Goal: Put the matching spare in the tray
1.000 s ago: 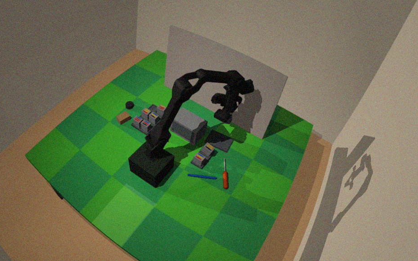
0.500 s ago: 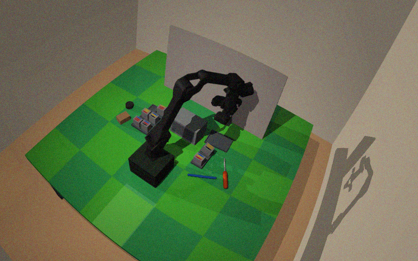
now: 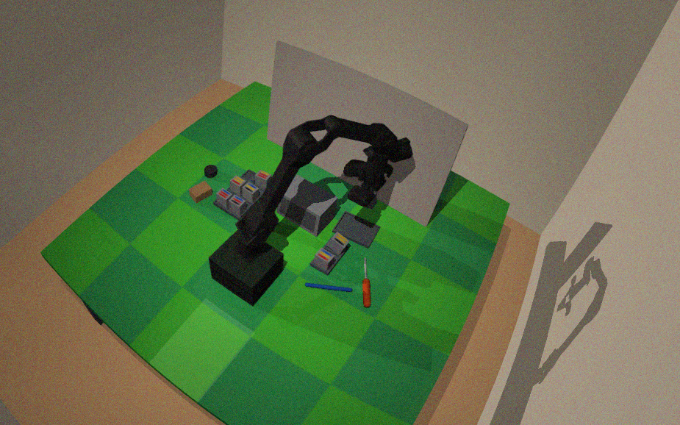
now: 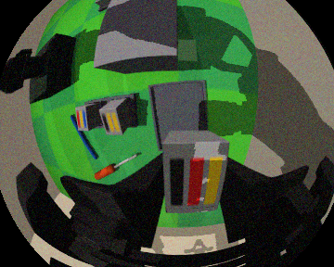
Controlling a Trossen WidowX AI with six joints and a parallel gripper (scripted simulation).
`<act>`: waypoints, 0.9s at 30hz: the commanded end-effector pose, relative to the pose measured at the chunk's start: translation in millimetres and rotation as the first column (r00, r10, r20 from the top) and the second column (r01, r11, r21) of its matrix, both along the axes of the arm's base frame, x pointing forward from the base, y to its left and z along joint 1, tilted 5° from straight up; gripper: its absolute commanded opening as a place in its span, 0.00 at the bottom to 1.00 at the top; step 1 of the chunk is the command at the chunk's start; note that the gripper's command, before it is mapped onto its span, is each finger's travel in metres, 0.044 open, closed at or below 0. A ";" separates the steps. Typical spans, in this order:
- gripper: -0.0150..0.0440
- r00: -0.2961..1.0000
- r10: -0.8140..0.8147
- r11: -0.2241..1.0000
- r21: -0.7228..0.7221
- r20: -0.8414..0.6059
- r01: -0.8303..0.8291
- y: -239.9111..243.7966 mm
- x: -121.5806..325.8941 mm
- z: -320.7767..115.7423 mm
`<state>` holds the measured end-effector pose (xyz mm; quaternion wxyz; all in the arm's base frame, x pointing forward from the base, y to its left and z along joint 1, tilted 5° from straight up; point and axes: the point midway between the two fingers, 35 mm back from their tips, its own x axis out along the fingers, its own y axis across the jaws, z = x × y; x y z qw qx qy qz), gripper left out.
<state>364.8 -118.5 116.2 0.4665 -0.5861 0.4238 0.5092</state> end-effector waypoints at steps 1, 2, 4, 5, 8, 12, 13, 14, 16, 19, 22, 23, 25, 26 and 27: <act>0.25 1.000 0.003 1.000 0.003 -0.004 -0.003 0.4 0.3 -5.6; 0.25 1.000 0.003 1.000 0.003 -0.004 -0.003 0.4 0.5 -6.7; 0.25 1.000 0.003 1.000 0.003 -0.004 -0.003 0.3 1.0 -8.9; 0.25 1.000 0.003 1.000 0.003 -0.004 -0.003 0.2 1.2 -9.9; 0.25 1.000 0.003 1.000 0.003 -0.004 -0.003 0.1 1.8 -13.2; 0.25 1.000 0.003 1.000 0.003 -0.004 -0.003 -0.1 2.6 -17.5; 0.25 1.000 0.003 1.000 0.003 -0.004 -0.003 -0.1 2.8 -18.6; 0.25 1.000 0.003 1.000 0.003 -0.004 -0.003 -0.1 3.0 -19.7; 0.25 1.000 0.003 1.000 0.003 -0.004 -0.003 -0.2 3.4 -21.8; 0.25 1.000 0.003 1.000 0.003 -0.004 -0.003 -0.3 3.9 -25.1; 0.25 1.000 0.003 1.000 0.003 -0.004 -0.003 -0.4 4.4 -28.3; 0.25 1.000 0.003 1.000 0.003 -0.004 -0.003 -0.4 4.5 -29.4; 0.25 1.000 0.003 1.000 0.003 -0.004 -0.003 -0.5 4.8 -31.6; 0.25 1.000 0.003 1.000 0.003 -0.004 -0.003 -0.5 5.0 -32.7; 0.25 1.000 0.003 1.000 0.003 -0.004 -0.003 -0.5 5.1 -33.7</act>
